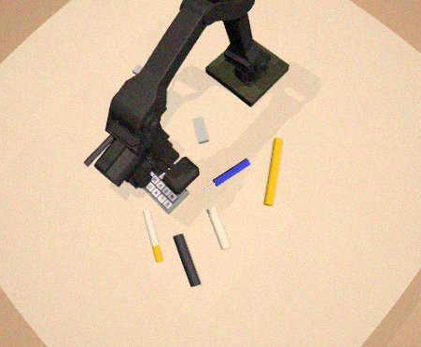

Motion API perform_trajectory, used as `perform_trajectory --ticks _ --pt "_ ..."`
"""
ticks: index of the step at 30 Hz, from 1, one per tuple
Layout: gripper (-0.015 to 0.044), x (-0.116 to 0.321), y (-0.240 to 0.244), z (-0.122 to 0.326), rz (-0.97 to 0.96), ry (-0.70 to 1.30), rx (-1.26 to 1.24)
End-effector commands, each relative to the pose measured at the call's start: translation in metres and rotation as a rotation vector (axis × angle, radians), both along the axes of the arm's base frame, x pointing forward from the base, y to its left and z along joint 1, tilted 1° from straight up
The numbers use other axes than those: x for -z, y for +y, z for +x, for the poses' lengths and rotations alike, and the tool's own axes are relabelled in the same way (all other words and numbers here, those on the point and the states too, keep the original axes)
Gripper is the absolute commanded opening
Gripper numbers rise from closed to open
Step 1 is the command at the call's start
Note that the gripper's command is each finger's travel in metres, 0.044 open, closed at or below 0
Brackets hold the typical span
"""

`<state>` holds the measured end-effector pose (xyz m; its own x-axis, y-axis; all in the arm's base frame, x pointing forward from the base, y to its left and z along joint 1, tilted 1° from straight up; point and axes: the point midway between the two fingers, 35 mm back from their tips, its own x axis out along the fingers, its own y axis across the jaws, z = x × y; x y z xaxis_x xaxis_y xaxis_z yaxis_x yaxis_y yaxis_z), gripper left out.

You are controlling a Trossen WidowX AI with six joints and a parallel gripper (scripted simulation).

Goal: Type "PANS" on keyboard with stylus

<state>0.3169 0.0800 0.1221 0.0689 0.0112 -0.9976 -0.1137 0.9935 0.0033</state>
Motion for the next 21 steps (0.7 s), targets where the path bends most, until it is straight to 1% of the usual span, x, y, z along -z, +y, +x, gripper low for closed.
perform_trajectory --ticks 1,10,15,16,21 --pt "0.0000 0.000 0.000 0.000 0.000 0.000 0.000" --pt "0.0000 0.000 0.000 0.000 0.000 0.000 0.000" --pt "0.0131 0.001 0.005 -0.003 -0.007 -0.025 0.016" --pt "0.0150 0.002 0.009 -0.006 -0.013 -0.044 0.027" --pt "0.0150 0.014 0.041 -0.036 -0.049 -0.183 0.101"
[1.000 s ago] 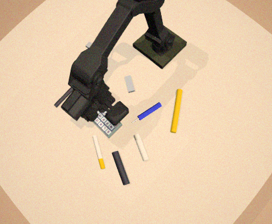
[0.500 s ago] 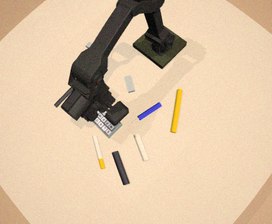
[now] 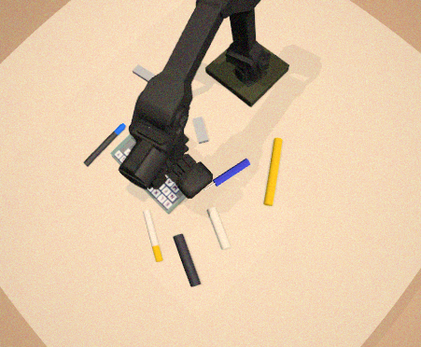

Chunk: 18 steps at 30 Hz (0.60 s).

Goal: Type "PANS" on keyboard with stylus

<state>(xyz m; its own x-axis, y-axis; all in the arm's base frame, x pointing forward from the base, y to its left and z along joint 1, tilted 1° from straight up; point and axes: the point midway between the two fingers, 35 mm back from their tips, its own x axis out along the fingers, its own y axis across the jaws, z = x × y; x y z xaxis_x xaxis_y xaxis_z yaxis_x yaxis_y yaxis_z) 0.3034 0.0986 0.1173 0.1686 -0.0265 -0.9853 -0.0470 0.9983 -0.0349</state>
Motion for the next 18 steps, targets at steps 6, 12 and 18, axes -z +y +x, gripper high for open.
perform_trajectory --ticks 6,12,18 --pt "0.0150 0.027 0.056 -0.073 -0.013 -0.275 0.106" --pt "0.0150 0.037 0.067 -0.101 0.044 -0.391 0.147" --pt "0.0150 0.037 0.068 -0.101 0.044 -0.391 0.147"
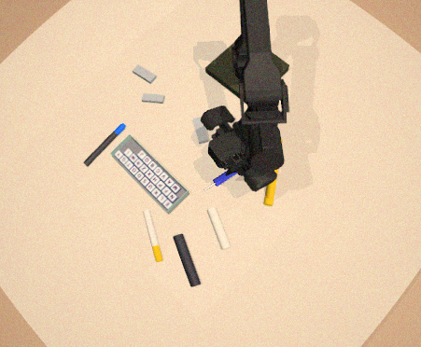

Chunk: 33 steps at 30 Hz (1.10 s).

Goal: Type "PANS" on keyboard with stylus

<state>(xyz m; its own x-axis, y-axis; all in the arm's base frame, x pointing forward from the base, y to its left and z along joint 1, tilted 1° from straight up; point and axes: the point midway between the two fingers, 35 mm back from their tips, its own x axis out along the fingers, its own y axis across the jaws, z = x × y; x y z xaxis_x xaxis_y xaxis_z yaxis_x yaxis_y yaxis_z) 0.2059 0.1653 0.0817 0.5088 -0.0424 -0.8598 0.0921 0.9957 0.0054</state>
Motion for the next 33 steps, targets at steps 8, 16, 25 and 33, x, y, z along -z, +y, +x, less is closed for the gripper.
perform_trajectory --ticks 8,16,25,33 --pt "0.0150 0.006 0.003 -0.002 0.014 -0.023 0.013" --pt "0.0150 0.010 0.003 -0.002 0.014 -0.023 0.013" --pt "0.0150 0.016 0.003 -0.002 0.014 -0.023 0.013" --pt "0.0150 0.021 0.003 -0.002 0.014 -0.023 0.013"
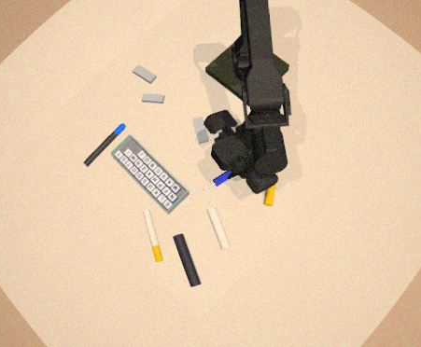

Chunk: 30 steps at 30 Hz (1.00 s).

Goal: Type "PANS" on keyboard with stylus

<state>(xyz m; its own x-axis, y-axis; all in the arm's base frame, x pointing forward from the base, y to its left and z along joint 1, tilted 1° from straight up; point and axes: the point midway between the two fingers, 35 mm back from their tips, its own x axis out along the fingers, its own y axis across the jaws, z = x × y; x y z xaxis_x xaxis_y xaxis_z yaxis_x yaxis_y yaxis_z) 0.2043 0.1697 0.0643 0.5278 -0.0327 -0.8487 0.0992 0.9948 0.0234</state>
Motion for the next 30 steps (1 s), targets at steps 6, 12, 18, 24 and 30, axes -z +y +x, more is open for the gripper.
perform_trajectory --ticks 6,12,18,24,30 --pt "0.0150 0.007 -0.001 0.000 -0.002 0.000 0.006" --pt "0.0150 0.011 -0.001 0.000 -0.002 0.000 0.006" --pt "0.0150 0.014 -0.001 0.000 -0.002 0.000 0.006" --pt "0.0150 0.018 -0.001 0.000 -0.002 0.000 0.006" --pt "0.0150 0.022 -0.002 0.000 -0.002 0.000 0.006"
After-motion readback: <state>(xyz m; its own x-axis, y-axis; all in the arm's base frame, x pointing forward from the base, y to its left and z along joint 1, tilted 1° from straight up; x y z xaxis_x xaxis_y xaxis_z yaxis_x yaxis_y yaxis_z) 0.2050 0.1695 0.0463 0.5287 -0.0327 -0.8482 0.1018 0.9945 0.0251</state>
